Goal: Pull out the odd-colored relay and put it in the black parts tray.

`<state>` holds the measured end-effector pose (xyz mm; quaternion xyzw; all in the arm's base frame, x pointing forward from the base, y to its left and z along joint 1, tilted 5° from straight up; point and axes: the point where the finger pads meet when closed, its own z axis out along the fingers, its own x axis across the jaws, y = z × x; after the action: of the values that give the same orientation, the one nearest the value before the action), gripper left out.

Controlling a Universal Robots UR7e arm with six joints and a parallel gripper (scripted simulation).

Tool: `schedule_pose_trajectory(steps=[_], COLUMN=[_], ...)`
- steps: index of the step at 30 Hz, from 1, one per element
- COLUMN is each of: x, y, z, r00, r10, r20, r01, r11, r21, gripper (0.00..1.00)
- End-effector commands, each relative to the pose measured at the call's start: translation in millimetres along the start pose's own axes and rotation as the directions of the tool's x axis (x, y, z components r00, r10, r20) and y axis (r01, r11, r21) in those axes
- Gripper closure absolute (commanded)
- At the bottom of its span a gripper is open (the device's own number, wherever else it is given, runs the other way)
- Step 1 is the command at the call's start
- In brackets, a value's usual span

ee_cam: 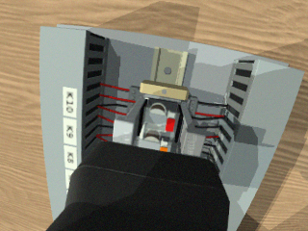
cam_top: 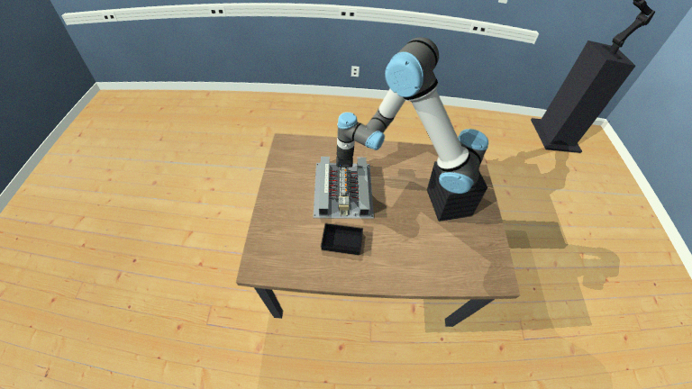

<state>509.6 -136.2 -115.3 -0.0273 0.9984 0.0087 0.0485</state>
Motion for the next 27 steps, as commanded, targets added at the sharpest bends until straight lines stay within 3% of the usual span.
schedule_pose_trajectory(steps=[1,27], x=[-0.5,-0.6], y=[-0.2,-0.2], z=[-0.7,-4.5], r00=[1.0,1.0], r10=[0.0,0.0], r20=[-0.002,-0.002], r01=[0.0,0.0], r11=[1.0,1.0], r21=[0.001,0.001], gripper=[1.0,1.0])
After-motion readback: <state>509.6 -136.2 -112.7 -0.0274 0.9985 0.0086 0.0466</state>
